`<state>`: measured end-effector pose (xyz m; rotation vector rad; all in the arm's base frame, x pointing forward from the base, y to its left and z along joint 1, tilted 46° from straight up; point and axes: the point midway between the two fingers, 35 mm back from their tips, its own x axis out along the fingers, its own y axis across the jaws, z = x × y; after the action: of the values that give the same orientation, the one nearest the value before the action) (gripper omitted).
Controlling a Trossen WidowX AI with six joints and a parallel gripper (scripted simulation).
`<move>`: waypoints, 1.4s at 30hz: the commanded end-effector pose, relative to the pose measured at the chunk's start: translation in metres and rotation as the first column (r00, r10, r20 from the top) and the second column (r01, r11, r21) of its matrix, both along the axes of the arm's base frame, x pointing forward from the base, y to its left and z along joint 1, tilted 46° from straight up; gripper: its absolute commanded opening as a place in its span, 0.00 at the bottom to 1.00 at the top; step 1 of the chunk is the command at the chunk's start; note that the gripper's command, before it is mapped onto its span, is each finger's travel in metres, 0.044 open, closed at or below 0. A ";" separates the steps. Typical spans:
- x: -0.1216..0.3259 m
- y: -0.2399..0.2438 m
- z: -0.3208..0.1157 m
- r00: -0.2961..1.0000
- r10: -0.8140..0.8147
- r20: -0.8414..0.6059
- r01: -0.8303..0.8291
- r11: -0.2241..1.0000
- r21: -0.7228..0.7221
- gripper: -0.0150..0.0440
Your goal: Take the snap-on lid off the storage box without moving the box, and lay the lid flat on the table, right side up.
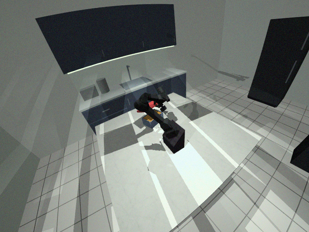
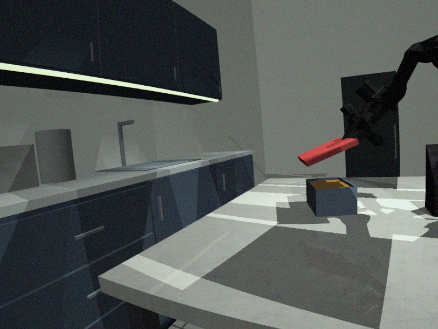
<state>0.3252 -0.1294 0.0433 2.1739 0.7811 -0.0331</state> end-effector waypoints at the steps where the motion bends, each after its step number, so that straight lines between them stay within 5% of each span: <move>1: 0.000 -0.001 0.003 1.000 0.000 0.016 0.000 1.000 -0.011 0.25; 42: -0.024 0.061 0.054 1.000 0.000 0.013 0.000 1.000 -0.005 0.25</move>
<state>0.3048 -0.0740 0.0948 2.1603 0.7731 -0.0120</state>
